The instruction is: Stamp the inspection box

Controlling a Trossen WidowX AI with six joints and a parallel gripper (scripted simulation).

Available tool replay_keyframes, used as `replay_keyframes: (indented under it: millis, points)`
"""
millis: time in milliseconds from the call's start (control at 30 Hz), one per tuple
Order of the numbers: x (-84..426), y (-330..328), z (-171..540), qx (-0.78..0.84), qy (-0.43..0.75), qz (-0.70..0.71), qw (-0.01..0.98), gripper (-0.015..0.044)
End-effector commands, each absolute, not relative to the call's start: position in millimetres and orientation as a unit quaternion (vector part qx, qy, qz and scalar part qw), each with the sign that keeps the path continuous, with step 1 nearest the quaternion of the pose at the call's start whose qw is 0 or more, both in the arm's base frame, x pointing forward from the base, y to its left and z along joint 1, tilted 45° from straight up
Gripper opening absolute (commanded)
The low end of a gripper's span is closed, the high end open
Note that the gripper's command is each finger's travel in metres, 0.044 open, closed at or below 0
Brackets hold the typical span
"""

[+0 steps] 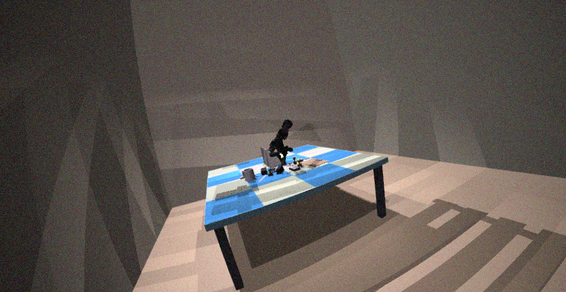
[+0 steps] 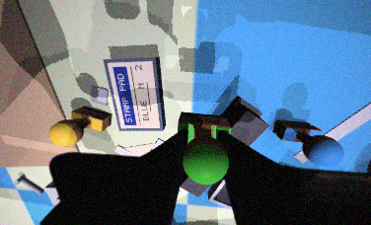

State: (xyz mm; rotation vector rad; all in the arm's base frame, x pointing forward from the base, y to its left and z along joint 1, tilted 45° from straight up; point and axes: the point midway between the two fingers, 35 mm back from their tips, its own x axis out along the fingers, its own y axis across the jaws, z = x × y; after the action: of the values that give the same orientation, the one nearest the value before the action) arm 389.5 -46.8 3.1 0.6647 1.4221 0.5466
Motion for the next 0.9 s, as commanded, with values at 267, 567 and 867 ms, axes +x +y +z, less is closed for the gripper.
replay_keyframes:
  millis: [267,567,867]
  points:
    - [389,-53,8,0.293,0.631,0.243,0.676,0.0]
    - [357,-70,-8,0.291,0.632,0.24,0.677,0.0]
    - [317,-84,-25,0.291,0.633,0.238,0.677,0.0]
